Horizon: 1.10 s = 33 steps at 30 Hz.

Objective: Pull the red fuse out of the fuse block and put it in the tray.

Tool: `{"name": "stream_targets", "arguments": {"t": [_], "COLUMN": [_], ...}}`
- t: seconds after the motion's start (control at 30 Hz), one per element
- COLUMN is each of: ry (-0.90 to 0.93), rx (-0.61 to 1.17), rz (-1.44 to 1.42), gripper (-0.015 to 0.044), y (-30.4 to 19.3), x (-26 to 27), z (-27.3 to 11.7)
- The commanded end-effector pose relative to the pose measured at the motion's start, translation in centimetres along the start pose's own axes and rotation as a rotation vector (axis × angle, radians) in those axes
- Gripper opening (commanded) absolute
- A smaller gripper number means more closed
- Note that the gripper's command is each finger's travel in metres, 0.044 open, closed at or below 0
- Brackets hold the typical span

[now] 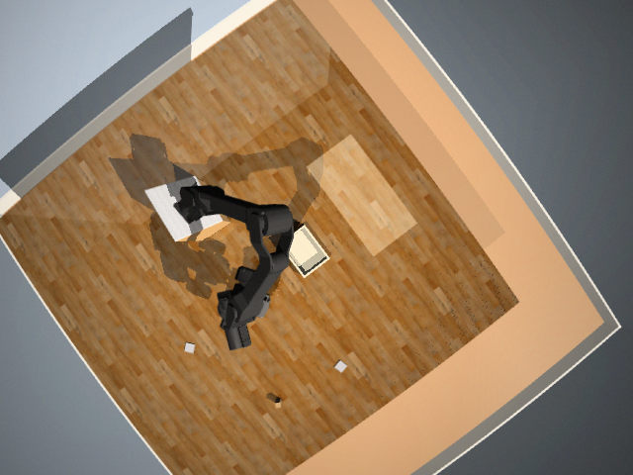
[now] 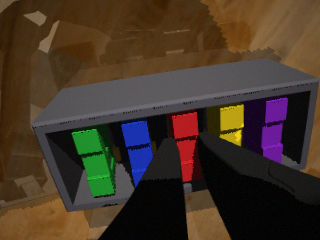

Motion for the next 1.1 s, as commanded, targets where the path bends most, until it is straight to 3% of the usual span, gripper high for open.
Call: {"name": "stream_targets", "arguments": {"t": [0.0, 1.07], "ry": [0.000, -0.001], "rx": [0.000, -0.001], "rz": [-0.001, 0.001], "gripper": [0.0000, 0.0000], "y": [0.0, 0.0], "x": [0.0, -0.1], "z": [-0.1, -1.6]}}
Point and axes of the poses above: the point midway between the two fingers, 35 mm back from their tips, its own z axis out along the fingers, its own x axis across the jaws, y = z × x, the point moved 8 cm from there along -z, back along the fingers, and after that the axes turned 3 degrees about -z, right-handed, at the moved point
